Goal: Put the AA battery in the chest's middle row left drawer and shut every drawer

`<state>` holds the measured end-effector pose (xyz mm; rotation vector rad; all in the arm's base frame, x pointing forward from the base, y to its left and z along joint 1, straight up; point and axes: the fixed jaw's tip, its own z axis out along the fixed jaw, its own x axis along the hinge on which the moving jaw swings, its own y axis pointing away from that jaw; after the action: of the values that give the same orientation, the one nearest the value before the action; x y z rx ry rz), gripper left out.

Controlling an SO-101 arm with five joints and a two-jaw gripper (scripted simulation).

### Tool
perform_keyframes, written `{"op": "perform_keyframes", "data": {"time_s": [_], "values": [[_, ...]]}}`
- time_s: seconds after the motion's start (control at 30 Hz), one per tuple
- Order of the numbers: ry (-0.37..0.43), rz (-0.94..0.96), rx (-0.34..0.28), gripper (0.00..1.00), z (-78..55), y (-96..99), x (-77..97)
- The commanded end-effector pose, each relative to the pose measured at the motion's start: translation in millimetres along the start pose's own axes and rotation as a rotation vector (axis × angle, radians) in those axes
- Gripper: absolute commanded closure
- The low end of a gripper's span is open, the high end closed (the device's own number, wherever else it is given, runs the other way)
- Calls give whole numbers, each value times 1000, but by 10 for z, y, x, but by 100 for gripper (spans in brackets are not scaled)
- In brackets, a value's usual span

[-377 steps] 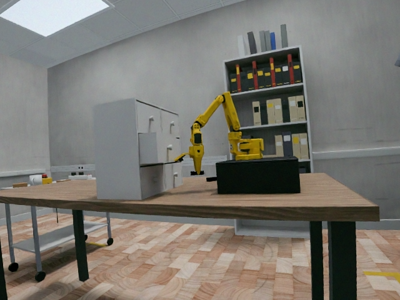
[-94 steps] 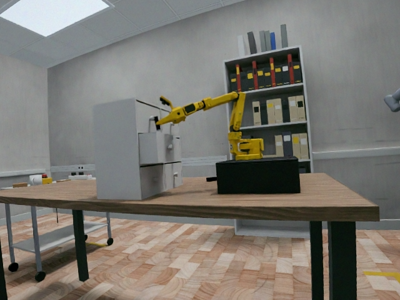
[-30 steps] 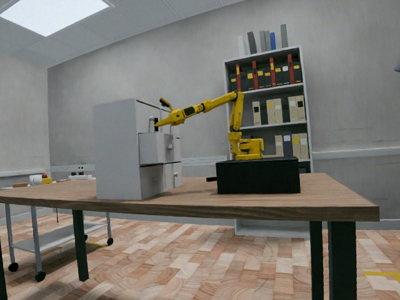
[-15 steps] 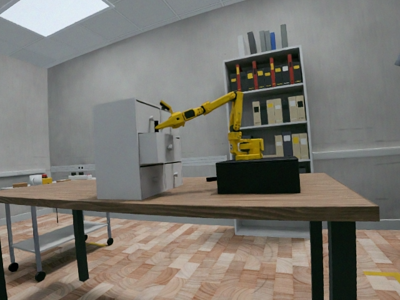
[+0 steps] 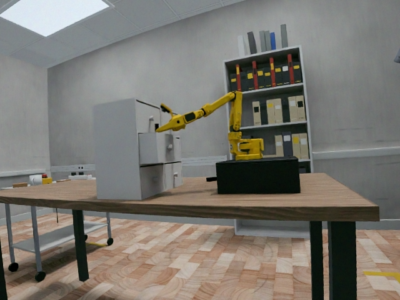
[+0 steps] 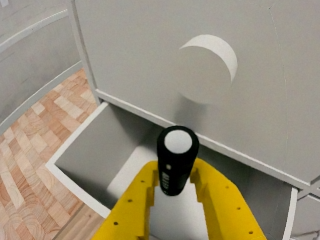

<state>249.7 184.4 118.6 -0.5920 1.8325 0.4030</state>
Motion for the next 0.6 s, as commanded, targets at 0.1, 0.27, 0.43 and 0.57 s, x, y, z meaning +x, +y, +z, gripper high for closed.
{"op": "perform_keyframes", "data": {"time_s": [0.1, 0.27, 0.43, 0.57], "values": [[16, 17, 7, 100, 6, -24, 68], [16, 17, 7, 100, 6, -24, 68], [16, 16, 6, 100, 10, -21, 99], [16, 16, 6, 100, 10, -21, 99]]}}
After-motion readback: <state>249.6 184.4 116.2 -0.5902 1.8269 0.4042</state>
